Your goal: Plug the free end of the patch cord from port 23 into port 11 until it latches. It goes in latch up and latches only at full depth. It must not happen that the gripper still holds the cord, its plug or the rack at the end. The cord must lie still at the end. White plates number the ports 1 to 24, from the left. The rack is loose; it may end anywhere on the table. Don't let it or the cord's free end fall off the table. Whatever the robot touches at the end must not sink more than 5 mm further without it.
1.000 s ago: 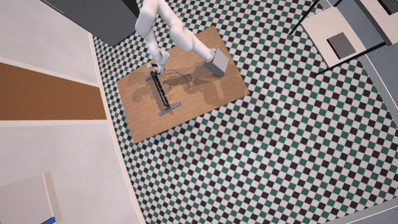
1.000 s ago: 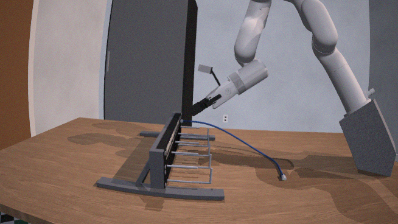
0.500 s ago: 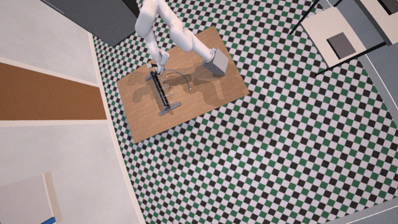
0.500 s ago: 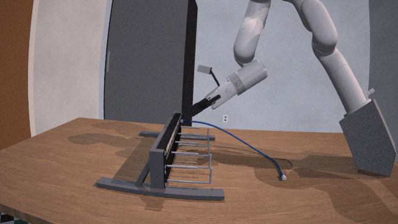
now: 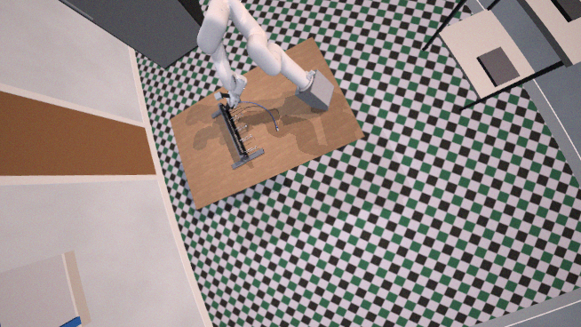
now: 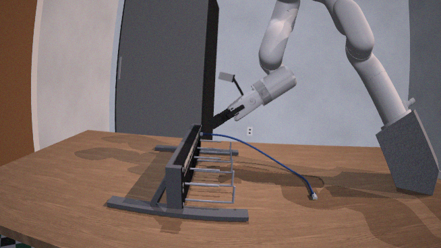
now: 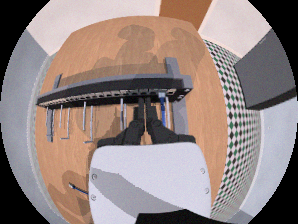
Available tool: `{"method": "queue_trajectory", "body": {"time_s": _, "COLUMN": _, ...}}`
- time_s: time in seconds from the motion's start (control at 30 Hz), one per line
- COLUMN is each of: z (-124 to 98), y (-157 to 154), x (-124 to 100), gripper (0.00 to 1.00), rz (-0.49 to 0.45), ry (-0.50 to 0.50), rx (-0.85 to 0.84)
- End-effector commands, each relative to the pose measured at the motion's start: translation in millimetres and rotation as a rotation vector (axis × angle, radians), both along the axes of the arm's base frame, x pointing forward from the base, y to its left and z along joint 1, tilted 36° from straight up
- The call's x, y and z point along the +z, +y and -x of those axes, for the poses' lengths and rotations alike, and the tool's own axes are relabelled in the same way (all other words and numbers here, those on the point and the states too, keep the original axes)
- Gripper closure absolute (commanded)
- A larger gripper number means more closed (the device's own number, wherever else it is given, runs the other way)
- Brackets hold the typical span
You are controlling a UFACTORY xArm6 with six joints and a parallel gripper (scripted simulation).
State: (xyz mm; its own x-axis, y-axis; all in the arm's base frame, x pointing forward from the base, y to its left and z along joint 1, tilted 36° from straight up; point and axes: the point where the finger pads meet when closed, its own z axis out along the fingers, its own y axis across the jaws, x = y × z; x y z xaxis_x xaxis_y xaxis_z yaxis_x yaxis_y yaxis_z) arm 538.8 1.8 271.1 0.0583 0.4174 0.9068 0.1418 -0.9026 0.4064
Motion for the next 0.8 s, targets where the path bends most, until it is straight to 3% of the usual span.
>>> {"method": "queue_trajectory", "body": {"time_s": 0.0, "z": -0.3, "y": 0.2, "x": 1.5, "gripper": 1.00, "rz": 0.000, "ry": -0.003, "rx": 0.000}}
{"method": "queue_trajectory", "body": {"time_s": 0.77, "z": 3.1, "y": -0.1, "x": 1.8, "gripper": 1.00, "rz": 0.000, "ry": -0.003, "rx": 0.000}}
